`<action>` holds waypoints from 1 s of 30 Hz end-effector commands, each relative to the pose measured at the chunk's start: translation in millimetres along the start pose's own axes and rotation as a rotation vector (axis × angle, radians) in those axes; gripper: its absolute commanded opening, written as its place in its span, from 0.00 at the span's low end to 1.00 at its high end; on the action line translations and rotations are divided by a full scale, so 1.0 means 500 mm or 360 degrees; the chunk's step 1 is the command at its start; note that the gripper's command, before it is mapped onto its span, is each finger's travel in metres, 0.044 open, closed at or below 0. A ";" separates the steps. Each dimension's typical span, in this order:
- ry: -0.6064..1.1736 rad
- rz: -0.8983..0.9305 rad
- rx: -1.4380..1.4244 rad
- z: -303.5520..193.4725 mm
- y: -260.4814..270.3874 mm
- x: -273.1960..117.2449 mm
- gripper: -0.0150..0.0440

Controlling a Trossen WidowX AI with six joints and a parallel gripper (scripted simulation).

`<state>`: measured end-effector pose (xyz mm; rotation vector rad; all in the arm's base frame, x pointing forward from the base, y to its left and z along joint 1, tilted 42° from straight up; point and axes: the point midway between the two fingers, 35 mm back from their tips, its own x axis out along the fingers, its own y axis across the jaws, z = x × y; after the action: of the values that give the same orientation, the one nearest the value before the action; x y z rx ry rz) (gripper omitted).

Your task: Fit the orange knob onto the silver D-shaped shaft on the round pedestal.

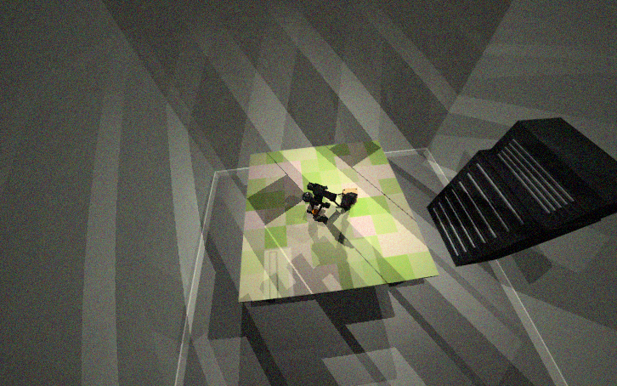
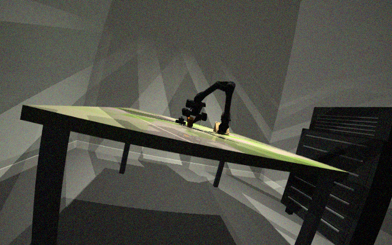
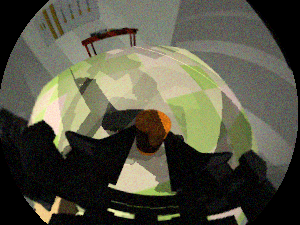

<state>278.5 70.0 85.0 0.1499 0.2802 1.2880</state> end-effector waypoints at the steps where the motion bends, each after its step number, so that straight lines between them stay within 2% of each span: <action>1: -0.0090 -0.0001 0.0000 -0.008 0.001 -0.003 0.56; 11: -0.0185 -0.0003 0.0085 -0.018 0.001 -0.008 0.56; 30: -0.0186 -0.0004 0.0086 -0.018 0.001 -0.009 0.56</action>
<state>277.5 68.7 78.9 0.2810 0.2119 1.2501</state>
